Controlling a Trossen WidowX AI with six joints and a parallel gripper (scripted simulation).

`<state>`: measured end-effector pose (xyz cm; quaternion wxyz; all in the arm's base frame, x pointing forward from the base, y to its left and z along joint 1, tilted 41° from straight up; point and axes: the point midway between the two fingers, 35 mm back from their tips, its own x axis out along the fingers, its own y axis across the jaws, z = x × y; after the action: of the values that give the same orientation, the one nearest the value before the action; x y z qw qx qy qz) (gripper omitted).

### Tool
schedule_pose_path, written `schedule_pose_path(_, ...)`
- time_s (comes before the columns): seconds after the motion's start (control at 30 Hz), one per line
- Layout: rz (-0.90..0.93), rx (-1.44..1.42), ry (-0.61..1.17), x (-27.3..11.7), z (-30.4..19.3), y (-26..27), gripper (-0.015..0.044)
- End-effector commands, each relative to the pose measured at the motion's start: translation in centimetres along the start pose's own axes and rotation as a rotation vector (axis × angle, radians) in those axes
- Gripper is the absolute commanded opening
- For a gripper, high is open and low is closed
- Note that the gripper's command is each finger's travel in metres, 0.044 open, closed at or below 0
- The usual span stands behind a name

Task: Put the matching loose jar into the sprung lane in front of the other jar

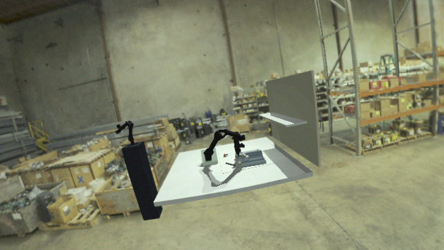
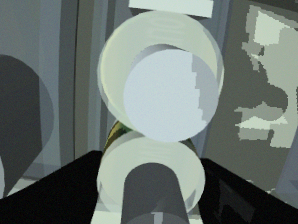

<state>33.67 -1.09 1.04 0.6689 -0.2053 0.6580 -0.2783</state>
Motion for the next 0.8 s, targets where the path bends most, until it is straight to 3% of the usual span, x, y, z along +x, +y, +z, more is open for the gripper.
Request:
schedule_pose_path(0.0,-0.009,0.007,-0.014,0.08,0.27,-0.20,0.0000)
schedule_pose_path(0.77,-0.009,0.007,-0.014,0.09,-0.11,-0.19,0.0000)
